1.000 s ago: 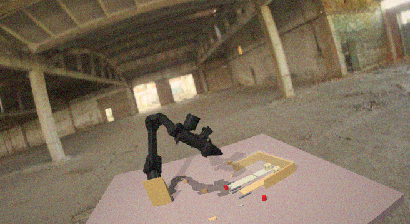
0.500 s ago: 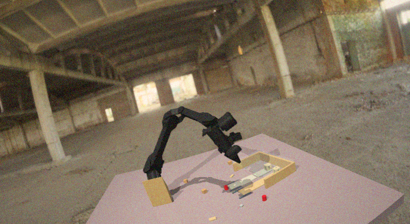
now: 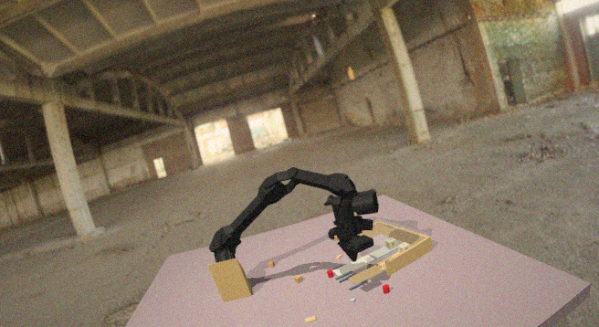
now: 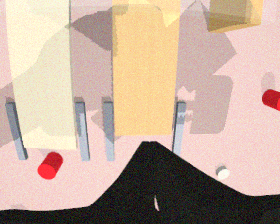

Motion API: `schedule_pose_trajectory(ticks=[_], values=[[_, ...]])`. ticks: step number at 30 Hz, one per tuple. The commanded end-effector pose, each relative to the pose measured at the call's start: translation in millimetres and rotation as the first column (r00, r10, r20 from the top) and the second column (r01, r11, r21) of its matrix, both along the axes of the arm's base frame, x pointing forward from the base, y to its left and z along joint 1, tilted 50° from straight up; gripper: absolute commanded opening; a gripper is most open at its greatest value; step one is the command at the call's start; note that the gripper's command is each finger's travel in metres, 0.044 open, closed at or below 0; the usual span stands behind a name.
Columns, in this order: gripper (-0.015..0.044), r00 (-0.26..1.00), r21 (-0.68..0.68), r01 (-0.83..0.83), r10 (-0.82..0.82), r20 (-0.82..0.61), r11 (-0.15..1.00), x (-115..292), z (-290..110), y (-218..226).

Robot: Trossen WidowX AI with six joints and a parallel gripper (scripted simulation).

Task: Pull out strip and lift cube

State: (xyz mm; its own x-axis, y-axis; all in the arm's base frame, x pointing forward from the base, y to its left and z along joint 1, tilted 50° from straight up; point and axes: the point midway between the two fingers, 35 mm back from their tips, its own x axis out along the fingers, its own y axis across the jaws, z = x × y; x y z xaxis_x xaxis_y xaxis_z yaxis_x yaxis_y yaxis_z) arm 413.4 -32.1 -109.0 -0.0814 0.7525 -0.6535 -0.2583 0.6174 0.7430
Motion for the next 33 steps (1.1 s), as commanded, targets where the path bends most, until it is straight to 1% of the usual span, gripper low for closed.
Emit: schedule_pose_trajectory(ticks=[1,33], values=[[0.0,1.0,-0.001,-0.015,0.015,0.01,1.0,2,2,-2],[0.0,1.0,0.0,-0.014,0.014,0.01,1.0,0,-33,36]])
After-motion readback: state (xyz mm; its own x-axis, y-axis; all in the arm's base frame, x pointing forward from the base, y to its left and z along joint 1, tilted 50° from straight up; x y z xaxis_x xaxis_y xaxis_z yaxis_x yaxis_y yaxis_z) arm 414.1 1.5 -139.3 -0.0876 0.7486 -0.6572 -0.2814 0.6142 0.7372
